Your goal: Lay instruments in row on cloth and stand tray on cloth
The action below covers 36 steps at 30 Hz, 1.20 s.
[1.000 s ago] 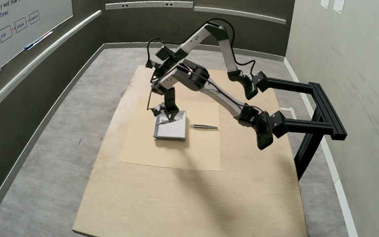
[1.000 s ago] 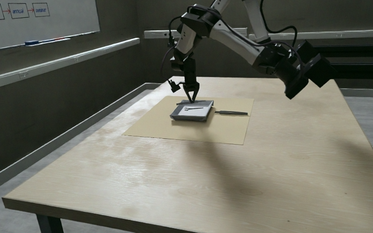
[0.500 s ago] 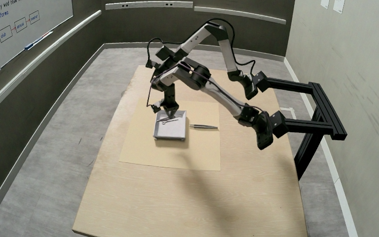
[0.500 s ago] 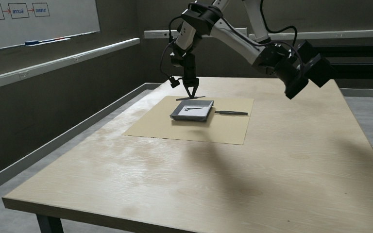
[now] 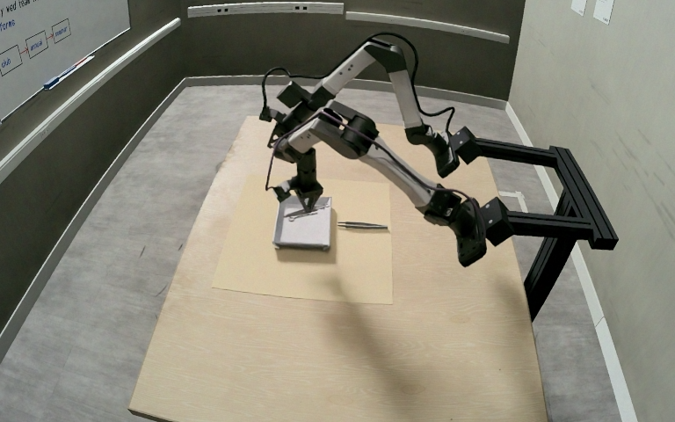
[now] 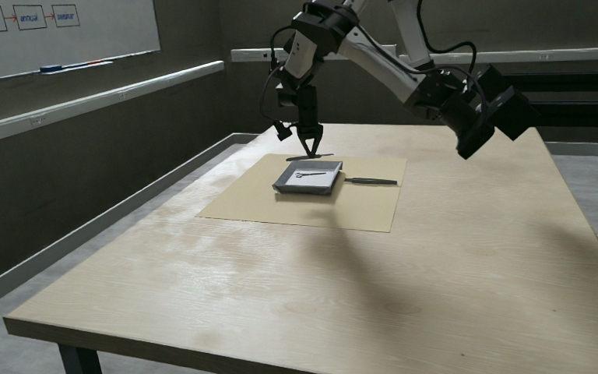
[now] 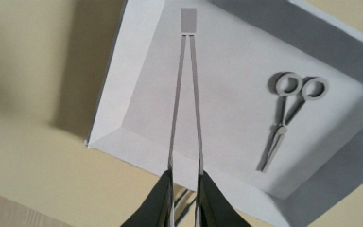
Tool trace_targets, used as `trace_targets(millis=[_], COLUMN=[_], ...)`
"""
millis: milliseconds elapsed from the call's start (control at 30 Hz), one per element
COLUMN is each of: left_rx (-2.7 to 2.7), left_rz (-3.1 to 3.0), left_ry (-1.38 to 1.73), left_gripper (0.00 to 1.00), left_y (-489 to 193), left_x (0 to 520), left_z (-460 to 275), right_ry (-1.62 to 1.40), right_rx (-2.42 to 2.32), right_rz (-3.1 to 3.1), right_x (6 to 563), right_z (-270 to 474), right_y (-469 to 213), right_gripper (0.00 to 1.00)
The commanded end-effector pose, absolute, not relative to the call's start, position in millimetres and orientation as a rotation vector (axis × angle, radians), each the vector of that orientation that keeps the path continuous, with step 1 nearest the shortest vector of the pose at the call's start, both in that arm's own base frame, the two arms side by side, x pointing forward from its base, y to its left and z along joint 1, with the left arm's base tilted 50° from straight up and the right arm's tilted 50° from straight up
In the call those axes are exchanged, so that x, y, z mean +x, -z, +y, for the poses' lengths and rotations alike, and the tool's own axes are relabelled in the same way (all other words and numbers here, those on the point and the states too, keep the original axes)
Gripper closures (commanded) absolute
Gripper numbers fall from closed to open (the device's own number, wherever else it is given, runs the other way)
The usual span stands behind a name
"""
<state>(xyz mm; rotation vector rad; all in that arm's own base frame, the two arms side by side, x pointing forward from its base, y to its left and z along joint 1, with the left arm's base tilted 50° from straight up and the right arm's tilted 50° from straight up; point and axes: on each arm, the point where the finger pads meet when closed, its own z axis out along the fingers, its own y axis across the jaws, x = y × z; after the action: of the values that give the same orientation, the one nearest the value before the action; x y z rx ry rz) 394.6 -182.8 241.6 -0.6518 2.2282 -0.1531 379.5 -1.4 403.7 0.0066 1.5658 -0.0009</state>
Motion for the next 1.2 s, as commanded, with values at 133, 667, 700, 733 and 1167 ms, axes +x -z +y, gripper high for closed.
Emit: trace_targets(millis=[133, 667, 700, 733, 1167], left_rx=[-0.653, -0.498, -0.474, -0.45, -0.194], left_rz=[2.162, 2.183, 2.187, 2.191, 2.213], left_ry=[0.233, 0.159, 0.152, 0.145, 0.076], left_gripper=[1.0, 1.0, 1.0, 1.0, 1.0], left_y=[-235.1, -173.4, -169.9, -166.4, -123.6], left_x=[370.0, 347.4, 347.8, 348.2, 341.2], left_z=[-174.9, -184.5, -191.4, -198.2, -269.8], right_ry=[-0.007, -0.007, -0.007, -0.007, -0.007], right_rx=[0.007, 0.007, 0.007, 0.007, 0.007], right_rz=[1.523, 1.523, 1.523, 1.523, 1.523], right_x=[369.8, 369.8, 369.8, 369.8, 369.8], right_z=[1.3, 1.3, 1.3, 1.3, 1.3], right_y=[-418.7, -418.7, -418.7, -418.7, -418.7], right_gripper=[0.67, 0.67, 0.67, 0.67, 0.67])
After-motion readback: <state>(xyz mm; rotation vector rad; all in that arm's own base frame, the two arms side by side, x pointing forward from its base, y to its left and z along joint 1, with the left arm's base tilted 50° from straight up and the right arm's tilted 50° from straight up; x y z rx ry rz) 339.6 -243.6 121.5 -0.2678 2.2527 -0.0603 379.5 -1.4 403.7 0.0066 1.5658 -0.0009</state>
